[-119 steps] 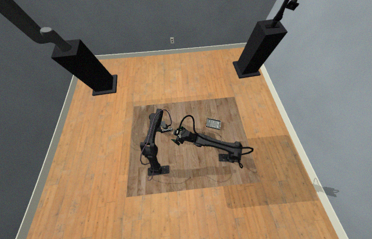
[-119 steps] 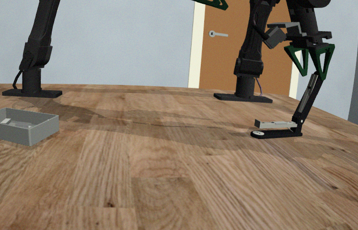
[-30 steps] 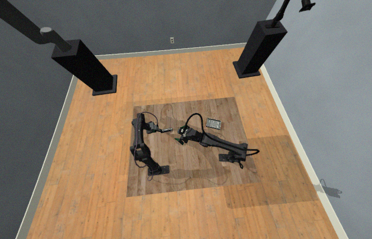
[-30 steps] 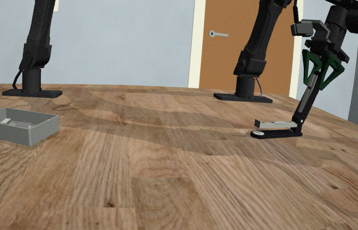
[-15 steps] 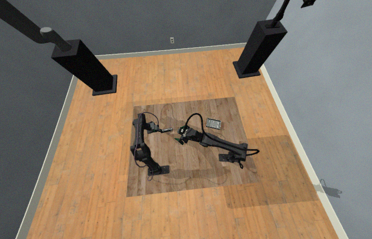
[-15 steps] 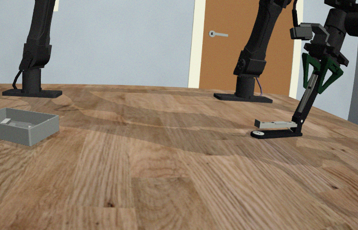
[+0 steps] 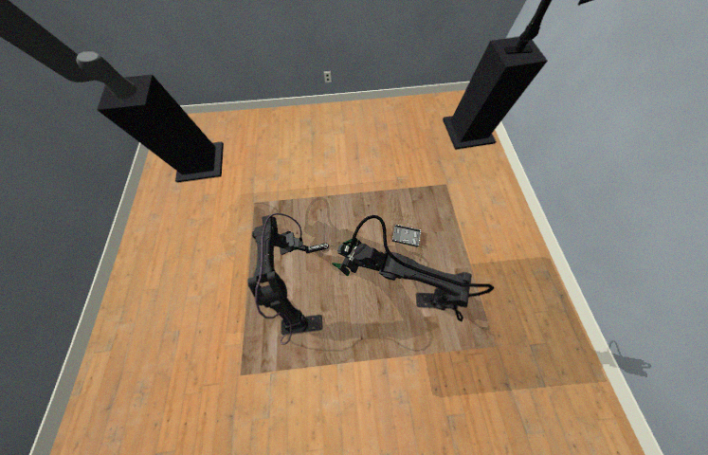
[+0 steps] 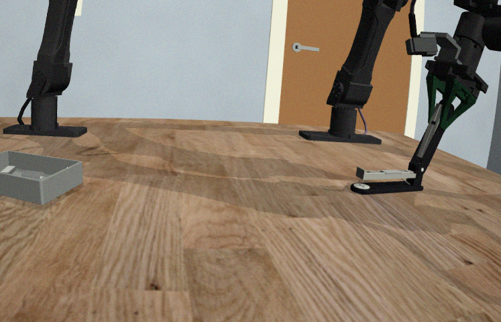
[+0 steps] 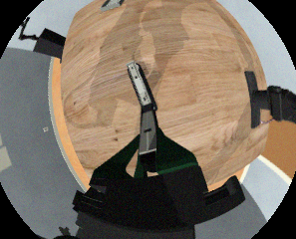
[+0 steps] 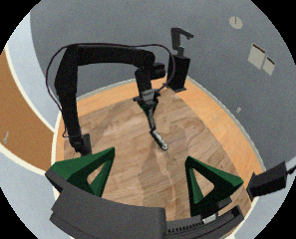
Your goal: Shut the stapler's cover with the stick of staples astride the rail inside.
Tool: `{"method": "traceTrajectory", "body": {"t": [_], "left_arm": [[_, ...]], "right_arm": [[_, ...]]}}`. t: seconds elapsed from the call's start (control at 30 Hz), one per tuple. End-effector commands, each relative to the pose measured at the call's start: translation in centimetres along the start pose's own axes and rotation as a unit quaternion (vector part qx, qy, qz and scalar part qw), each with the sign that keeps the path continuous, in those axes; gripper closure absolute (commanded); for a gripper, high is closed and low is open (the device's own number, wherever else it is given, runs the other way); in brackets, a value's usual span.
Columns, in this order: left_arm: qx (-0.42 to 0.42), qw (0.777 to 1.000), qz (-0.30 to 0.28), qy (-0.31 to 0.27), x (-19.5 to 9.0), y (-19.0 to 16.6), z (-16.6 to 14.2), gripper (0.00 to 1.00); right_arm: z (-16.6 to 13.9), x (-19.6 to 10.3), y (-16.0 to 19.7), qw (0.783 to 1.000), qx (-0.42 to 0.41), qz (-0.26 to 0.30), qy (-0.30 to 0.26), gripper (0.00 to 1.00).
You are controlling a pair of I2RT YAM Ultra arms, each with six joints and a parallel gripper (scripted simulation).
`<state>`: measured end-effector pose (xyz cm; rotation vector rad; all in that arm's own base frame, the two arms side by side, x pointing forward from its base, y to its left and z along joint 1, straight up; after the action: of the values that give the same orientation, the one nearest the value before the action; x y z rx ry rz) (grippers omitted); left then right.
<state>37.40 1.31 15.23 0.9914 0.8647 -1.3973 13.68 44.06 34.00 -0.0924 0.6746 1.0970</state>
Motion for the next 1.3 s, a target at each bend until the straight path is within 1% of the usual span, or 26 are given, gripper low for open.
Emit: {"method": "traceTrajectory", "body": {"t": [0.0, 0.1, 0.13, 0.17, 0.23, 0.3, 0.7, 0.8, 0.87, 1.27], "left_arm": [[0.005, 1.0, 0.021, -0.007, -1.4, -0.1, 0.7, 0.76], [0.004, 1.0, 0.018, -0.008, -1.4, -0.3, 0.7, 0.8], [0.006, 1.0, 0.018, -0.003, -1.2, 0.0, 0.6, 0.91], [0.006, 1.0, 0.018, -0.003, -1.2, 0.0, 0.6, 1.0], [0.006, 1.0, 0.017, 0.01, -1.6, 0.0, 1.2, 1.0], [0.006, 1.0, 0.017, 0.01, -1.6, 0.0, 1.2, 1.0], [0.004, 0.996, 0.005, 0.089, -1.5, 0.4, 3.3, 1.0], [0.002, 0.994, -0.003, 0.108, -1.1, 0.5, 3.6, 1.0], [0.002, 0.994, -0.003, 0.108, -1.1, 0.5, 3.6, 1.0], [-0.002, 0.982, -0.02, 0.185, -0.3, 0.9, 5.5, 1.0]], "right_arm": [[0.8, -0.7, 0.1, 1.0, 0.0, 0.002, -0.009, 0.0], [0.8, -0.7, 0.1, 1.0, 0.0, 0.002, -0.009, 0.0], [0.8, -0.7, 0.1, 1.0, 0.0, 0.002, -0.009, 0.0], [0.8, -0.7, 0.1, 1.0, 0.0, 0.002, -0.009, 0.0], [0.8, -0.7, 0.1, 1.0, 0.0, 0.002, -0.009, 0.0], [0.8, -0.7, 0.1, 1.0, 0.0, 0.002, -0.009, 0.0], [0.8, -0.7, 0.1, 1.0, 0.0, 0.002, -0.009, 0.0], [0.8, -0.7, 0.1, 1.0, 0.0, 0.002, -0.009, 0.0], [0.8, -0.7, 0.1, 1.0, 0.0, 0.002, -0.009, 0.0], [0.8, -0.7, 0.1, 1.0, 0.0, 0.002, -0.009, 0.0]]}}
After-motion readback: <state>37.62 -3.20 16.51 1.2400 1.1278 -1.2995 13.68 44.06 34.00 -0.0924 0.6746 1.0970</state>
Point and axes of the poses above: on each arm, the point where the finger pads meet when closed, its own x axis out along the fingers, its own y axis across the jaws, z = x × y, the point moved 5 cm from there along -x, back along the fingers, and after that the axes turned 11 degrees about x, right-handed, at the moved point
